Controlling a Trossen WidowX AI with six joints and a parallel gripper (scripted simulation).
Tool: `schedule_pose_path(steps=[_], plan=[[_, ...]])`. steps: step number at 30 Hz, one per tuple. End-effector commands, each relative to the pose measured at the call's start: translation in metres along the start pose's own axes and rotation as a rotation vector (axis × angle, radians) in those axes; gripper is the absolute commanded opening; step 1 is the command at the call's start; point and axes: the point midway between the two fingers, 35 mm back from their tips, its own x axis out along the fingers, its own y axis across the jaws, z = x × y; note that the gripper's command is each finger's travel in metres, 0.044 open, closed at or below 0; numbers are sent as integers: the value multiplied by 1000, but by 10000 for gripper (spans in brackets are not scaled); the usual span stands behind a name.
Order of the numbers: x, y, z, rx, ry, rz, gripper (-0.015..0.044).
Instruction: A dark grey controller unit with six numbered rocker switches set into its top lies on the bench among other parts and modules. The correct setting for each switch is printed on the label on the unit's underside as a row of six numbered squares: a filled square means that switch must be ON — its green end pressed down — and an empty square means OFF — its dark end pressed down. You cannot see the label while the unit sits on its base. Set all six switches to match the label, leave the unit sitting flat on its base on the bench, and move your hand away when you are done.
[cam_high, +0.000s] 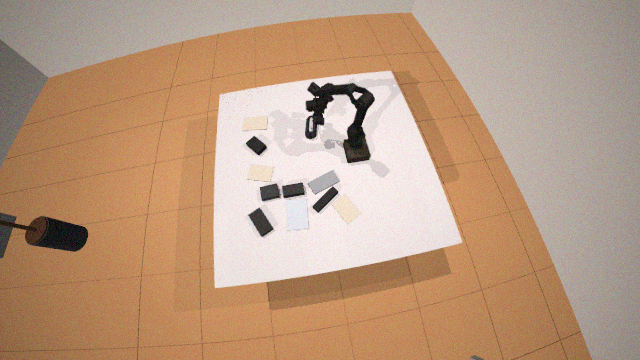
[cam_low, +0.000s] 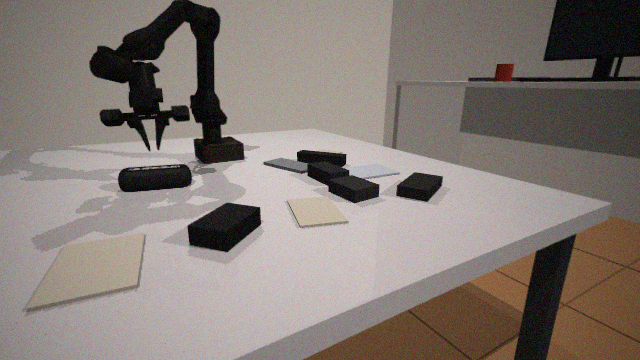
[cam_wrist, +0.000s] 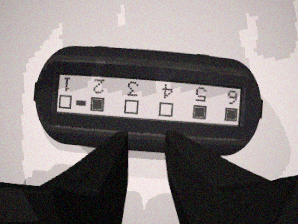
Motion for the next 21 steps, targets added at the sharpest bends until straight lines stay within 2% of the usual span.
schedule_pose_path(steps=[1, 12, 16, 21], plan=[[0, -10, 6, -203, 47, -6, 157], [5, -43, 20, -1115, 252, 115, 440], [8, -53, 24, -1430, 307, 204, 440], [9, -55, 25, -1483, 315, 222, 440]])
